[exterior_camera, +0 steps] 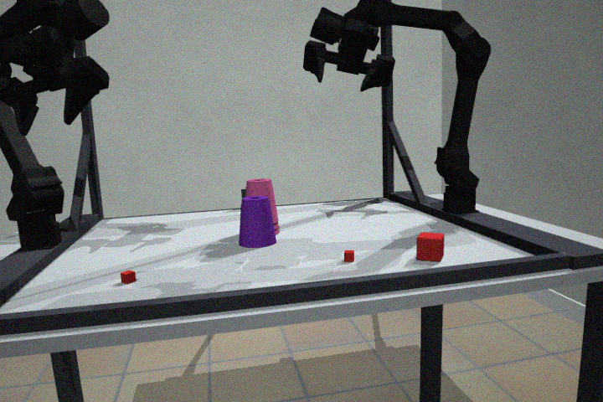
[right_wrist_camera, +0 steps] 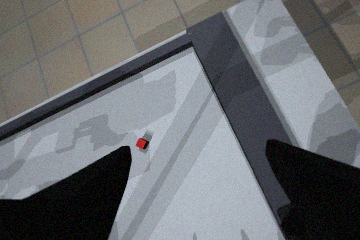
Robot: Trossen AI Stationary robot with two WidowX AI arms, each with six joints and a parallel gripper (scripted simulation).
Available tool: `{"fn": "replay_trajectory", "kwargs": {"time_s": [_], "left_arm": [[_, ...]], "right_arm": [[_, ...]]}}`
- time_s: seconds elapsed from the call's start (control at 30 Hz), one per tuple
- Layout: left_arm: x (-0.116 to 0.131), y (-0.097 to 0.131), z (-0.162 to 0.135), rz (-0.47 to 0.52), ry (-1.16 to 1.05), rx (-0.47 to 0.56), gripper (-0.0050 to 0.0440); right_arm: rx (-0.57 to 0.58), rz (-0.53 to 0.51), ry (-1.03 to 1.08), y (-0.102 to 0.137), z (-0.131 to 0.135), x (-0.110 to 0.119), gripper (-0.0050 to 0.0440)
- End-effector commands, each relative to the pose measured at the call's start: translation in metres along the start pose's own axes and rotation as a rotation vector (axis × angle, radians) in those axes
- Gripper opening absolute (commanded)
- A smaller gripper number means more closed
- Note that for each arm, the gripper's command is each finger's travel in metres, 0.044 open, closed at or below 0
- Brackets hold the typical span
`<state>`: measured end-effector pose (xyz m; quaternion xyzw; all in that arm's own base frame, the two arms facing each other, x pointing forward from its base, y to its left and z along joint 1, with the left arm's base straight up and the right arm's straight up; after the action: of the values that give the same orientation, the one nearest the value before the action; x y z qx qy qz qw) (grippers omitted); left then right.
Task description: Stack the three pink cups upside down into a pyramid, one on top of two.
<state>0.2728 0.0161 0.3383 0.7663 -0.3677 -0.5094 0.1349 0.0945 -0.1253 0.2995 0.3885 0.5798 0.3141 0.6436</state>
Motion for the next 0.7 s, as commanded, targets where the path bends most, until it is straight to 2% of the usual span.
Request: {"fn": "replay_trajectory", "kwargs": {"time_s": [0.0,0.6,0.67], "left_arm": [[-0.0049,0.004,-0.0006,0.0,0.017,0.015,0.04],[-0.0049,0.004,-0.0006,0.0,0.017,0.015,0.04],[-0.0026,0.0022,0.0011,0.012,-0.002,0.016,0.04]], "right_arm": [[-0.015,-0.01,-0.006,0.0038,-0.0005,-0.0019,0.04],[-0.015,-0.01,-0.006,0.0038,-0.0005,-0.0019,0.04],[-0.045,-0.008,0.025,0.0059,0.0014,0.0001,0.04]]}}
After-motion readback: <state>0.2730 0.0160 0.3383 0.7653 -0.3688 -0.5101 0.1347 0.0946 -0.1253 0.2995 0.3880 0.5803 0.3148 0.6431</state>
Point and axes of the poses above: on each arm, the point midway between the two fingers, 35 mm back from their tips, its own y axis back along the fingers, its own z axis across the jaws, x = y × z, the point moved 5 cm from there along y, back along the fingers, and after that the axes turned 15 degrees about y, right-handed, at the moved point
